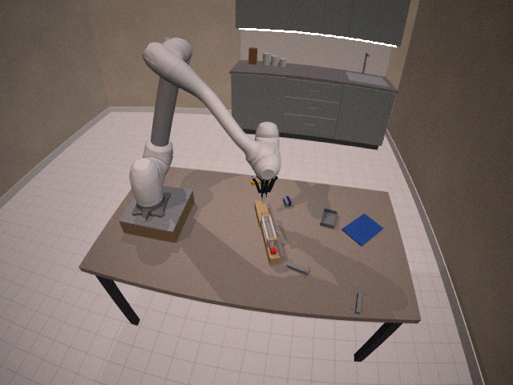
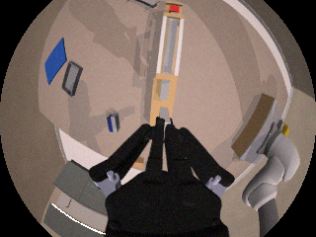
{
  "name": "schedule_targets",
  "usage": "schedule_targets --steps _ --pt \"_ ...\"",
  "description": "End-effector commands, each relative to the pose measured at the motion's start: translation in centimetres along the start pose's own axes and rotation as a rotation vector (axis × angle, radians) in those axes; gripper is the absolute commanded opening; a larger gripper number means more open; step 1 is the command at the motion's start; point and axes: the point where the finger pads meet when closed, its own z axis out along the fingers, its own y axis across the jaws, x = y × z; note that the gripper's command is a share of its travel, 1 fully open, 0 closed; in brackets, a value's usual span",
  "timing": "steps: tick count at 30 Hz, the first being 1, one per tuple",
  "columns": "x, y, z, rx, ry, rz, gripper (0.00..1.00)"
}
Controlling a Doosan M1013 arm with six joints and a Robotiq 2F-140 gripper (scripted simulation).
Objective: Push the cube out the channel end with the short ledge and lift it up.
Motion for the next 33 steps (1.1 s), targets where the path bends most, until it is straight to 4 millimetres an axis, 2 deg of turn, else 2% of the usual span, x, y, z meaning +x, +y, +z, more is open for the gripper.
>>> schedule_targets --steps 1,25,27,30,33 --pt "0.0 0.0 0.0 0.000 0.000 0.000 0.00" --pt "0.1 0.0 0.0 0.000 0.000 0.000 0.00" --pt "1.8 -0.4 0.0 0.000 0.000 0.000 0.00" --pt "8.3 -1.2 0.0 0.000 0.000 -0.001 0.00" --pt "12.1 -0.9 -0.1 0.000 0.000 -0.003 0.00"
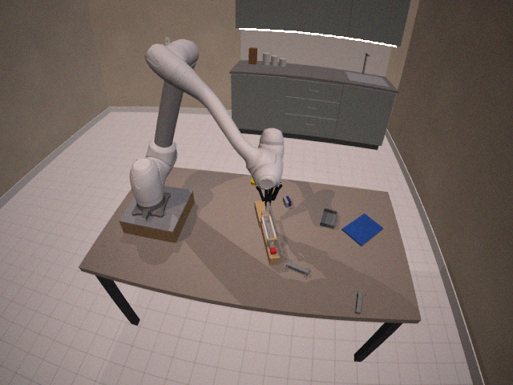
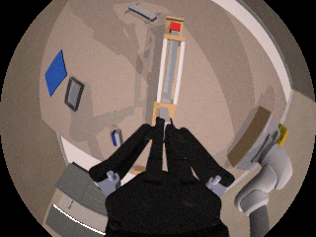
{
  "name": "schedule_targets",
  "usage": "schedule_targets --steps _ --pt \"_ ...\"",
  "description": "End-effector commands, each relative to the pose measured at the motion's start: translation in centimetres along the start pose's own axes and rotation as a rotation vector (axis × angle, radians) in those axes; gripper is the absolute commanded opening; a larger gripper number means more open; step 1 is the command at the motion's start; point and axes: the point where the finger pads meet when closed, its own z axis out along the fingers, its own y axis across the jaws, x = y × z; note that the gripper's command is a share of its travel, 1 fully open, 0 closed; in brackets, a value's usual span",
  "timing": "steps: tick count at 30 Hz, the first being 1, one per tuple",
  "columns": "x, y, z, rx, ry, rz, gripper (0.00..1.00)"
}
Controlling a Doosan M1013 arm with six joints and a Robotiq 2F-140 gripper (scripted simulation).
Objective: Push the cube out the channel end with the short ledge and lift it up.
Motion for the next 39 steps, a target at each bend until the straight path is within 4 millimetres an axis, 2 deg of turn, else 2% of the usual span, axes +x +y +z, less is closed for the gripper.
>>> schedule_targets --steps 1,4,6,7,8,11,12,39 --pt "7.0 0.0 0.1 0.000 -0.004 -0.005 0.00" --pt "11.2 0.4 0.1 0.000 -0.004 -0.005 0.00" --pt "11.2 0.4 0.1 0.000 -0.004 -0.005 0.00" --pt "15.3 0.7 0.1 0.000 -0.004 -0.005 0.00" --pt "16.4 0.7 0.1 0.000 -0.004 -0.005 0.25" --pt "20.4 0.8 0.2 0.000 -0.004 -0.005 0.25" --pt "21.0 0.8 0.2 0.000 -0.004 -0.005 0.25" --pt "21.0 0.8 0.2 0.000 -0.004 -0.005 0.25"
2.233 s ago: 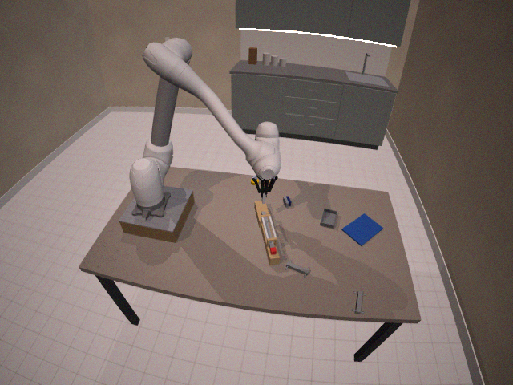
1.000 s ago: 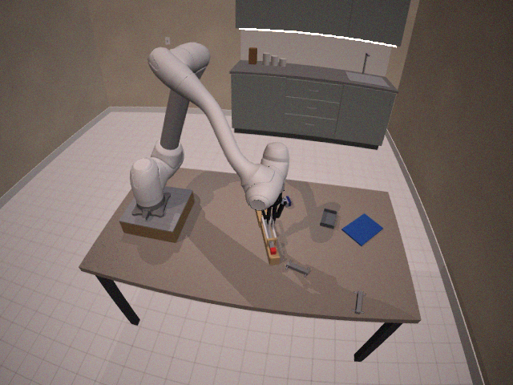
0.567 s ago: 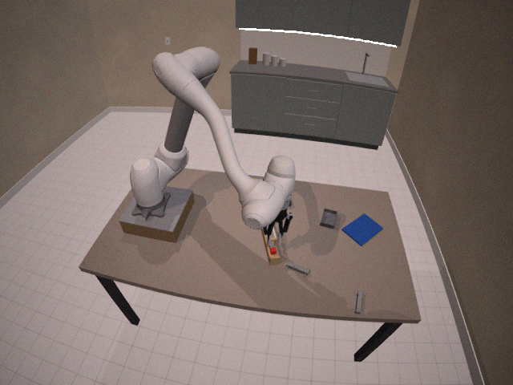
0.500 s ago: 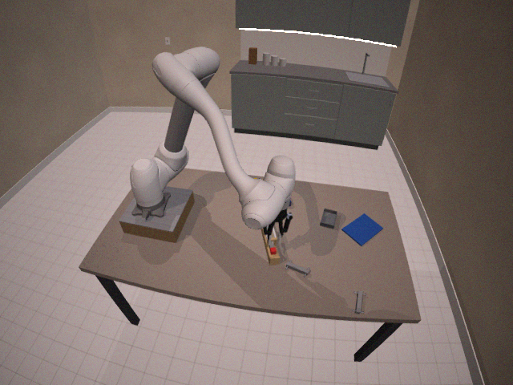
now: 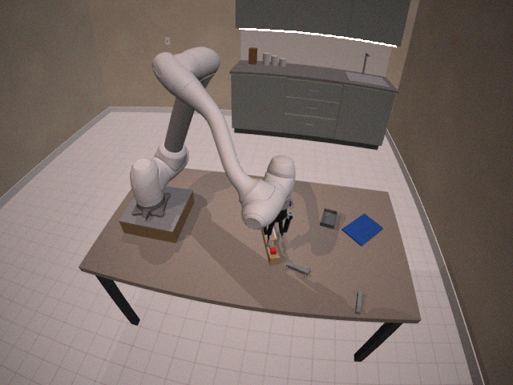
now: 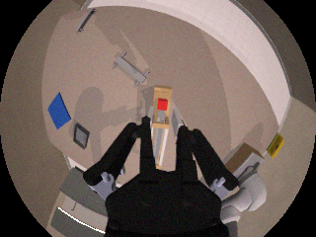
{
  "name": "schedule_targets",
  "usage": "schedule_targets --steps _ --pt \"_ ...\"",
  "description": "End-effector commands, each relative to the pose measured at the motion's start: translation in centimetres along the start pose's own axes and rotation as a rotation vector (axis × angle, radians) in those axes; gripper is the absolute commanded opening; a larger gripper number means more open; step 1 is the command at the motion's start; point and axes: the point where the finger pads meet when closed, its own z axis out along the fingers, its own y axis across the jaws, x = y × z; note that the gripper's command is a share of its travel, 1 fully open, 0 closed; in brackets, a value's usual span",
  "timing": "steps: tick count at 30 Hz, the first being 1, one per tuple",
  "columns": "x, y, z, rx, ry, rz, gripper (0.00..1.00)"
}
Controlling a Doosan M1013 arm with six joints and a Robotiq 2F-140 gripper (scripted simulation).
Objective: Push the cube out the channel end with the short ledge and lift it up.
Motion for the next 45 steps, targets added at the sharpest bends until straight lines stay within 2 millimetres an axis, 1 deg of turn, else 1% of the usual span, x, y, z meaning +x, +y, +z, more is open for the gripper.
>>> schedule_targets --steps 1,3,5,10,12,19,31,45 --pt "0.0 0.0 0.0 0.000 0.000 0.000 0.25" --pt "0.0 0.0 0.0 0.000 0.000 0.000 0.25" --pt "0.0 0.0 0.6 0.000 0.000 0.000 0.25" --pt "0.0 -0.1 3.8 0.000 0.000 0.000 0.25" --pt "0.0 -0.1 4.3 0.000 0.000 0.000 0.25" --pt "0.0 -0.1 4.5 0.000 0.000 0.000 0.25" --pt "0.0 -0.1 6.8 0.000 0.000 0.000 0.25" --pt "0.0 -0.1 6.9 0.000 0.000 0.000 0.25"
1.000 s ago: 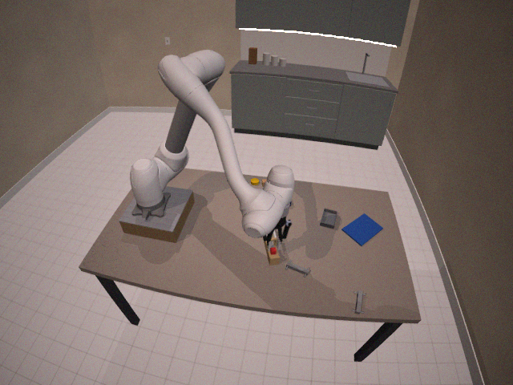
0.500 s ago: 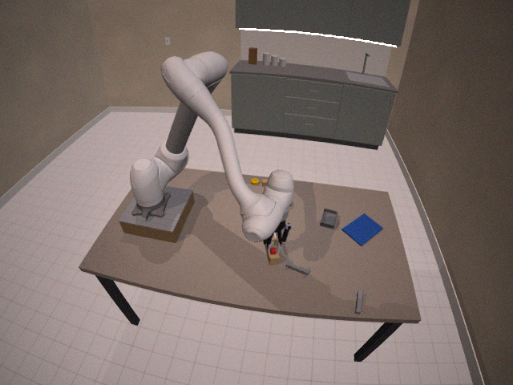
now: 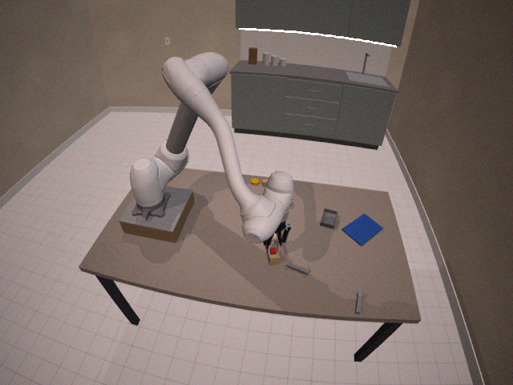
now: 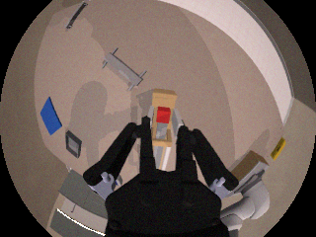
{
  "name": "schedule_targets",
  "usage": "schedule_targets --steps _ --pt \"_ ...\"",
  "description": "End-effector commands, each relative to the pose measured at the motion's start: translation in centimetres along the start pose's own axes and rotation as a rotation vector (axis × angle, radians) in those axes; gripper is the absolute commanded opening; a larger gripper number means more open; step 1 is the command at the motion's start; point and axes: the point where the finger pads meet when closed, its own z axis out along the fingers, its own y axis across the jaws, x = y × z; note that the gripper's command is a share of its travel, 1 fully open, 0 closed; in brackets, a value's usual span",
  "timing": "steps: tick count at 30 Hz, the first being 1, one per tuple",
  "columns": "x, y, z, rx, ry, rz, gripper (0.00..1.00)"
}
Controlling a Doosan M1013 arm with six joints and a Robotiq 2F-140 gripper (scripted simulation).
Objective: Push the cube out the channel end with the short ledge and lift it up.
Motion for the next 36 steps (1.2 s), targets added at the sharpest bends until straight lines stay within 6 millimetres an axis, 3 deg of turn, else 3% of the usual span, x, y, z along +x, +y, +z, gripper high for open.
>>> schedule_targets --steps 1,25,26,36 --pt "0.00 0.00 -0.01 0.000 0.000 0.000 0.25" --pt "0.00 0.00 -0.01 0.000 0.000 0.000 0.25" --pt "0.00 0.00 -0.01 0.000 0.000 0.000 0.00" --pt "0.00 0.00 -0.01 0.000 0.000 0.000 0.00"
